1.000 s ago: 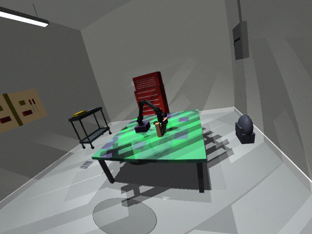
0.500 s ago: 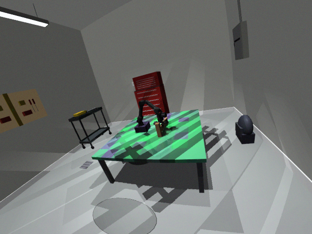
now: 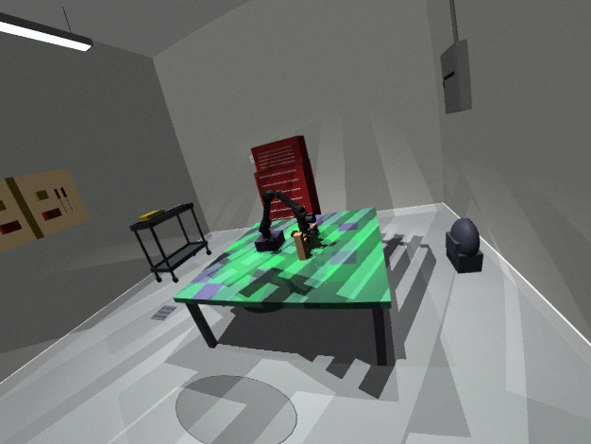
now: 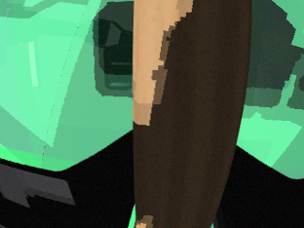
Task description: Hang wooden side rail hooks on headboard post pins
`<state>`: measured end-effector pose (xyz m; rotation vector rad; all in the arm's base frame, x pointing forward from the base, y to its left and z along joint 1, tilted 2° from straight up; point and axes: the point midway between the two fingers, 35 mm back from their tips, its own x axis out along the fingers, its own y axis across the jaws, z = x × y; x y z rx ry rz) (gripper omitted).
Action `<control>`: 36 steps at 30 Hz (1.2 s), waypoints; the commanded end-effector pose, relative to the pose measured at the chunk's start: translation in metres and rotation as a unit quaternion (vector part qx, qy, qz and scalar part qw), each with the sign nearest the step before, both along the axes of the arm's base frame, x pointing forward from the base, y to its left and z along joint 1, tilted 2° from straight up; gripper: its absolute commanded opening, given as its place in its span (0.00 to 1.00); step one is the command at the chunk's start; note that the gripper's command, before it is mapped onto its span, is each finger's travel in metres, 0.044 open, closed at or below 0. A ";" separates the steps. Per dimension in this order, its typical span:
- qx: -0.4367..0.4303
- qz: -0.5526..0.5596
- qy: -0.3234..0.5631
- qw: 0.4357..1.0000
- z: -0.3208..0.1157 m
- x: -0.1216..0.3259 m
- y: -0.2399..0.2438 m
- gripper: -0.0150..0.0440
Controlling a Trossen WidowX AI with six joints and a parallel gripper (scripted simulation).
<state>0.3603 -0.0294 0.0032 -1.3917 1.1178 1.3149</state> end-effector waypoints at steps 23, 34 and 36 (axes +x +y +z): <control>-0.003 -0.001 -0.002 1.000 -0.004 0.001 -0.001 0.25; -0.003 -0.001 -0.002 1.000 -0.006 0.001 -0.002 0.25; -0.003 -0.001 -0.002 1.000 -0.007 0.001 -0.002 0.25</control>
